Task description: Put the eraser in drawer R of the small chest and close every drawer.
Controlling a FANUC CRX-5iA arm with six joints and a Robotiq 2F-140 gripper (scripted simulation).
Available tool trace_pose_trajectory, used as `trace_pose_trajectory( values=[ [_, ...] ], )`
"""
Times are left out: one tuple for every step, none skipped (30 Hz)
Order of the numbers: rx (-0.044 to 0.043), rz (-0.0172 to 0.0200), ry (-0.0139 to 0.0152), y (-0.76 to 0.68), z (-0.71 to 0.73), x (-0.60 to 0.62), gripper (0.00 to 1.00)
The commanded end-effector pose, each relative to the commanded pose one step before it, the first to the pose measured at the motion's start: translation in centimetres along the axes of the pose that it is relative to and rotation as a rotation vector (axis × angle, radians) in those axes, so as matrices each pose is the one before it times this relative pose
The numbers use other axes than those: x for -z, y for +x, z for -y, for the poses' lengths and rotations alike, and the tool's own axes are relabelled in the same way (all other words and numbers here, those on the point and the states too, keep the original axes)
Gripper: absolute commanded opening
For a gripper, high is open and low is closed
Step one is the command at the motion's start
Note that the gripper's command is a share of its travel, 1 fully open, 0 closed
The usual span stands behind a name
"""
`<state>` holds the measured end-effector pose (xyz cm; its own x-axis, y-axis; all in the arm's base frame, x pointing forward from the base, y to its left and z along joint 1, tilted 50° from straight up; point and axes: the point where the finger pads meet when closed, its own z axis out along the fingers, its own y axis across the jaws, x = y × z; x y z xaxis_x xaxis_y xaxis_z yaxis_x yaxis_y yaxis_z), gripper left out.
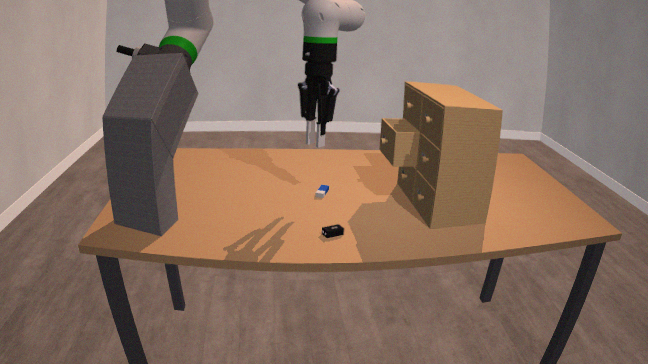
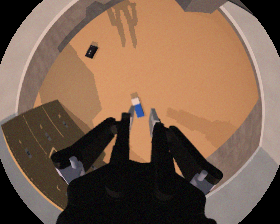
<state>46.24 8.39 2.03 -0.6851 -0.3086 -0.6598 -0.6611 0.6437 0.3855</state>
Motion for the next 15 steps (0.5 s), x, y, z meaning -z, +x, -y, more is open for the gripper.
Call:
trace_pose_trajectory(
  values=[
    [0.16234, 0.01103, -0.0011, -0.909, 0.493, -2.558, 0.2],
    [0.0, 0.0, 0.0, 0.0, 0.0, 0.0, 0.2],
    [0.0, 0.0, 0.0, 0.0, 0.0, 0.0, 0.2],
    [0.02591, 0.0, 0.0, -0.127, 0.08, -0.407, 0.2],
    [0.02497, -0.00001, 0.0, -0.12, 0.079, -0.393, 0.2],
    [0.02398, 0.00001, 0.0, -0.114, 0.08, -0.377, 0.2],
    [0.02291, 0.0, 0.0, -0.106, 0.078, -0.361, 0.2],
    [0.0218, 0.0, 0.0, -0.1, 0.078, -0.343, 0.2],
    [0.02064, 0.0, 0.0, -0.093, 0.075, -0.324, 0.2],
    [0.01942, -0.00001, 0.0, -0.085, 0.072, -0.306, 0.2],
    [0.01818, 0.00001, 0.0, -0.08, 0.071, -0.285, 0.2],
    [0.01689, 0.0, 0.0, -0.072, 0.065, -0.266, 0.2],
    [0.01559, 0.0, 0.0, -0.066, 0.061, -0.245, 0.2],
    [0.01428, 0.00001, 0.0, -0.06, 0.059, -0.224, 0.2],
    [0.01295, 0.0, 0.0, -0.053, 0.053, -0.204, 0.2]
  ],
)
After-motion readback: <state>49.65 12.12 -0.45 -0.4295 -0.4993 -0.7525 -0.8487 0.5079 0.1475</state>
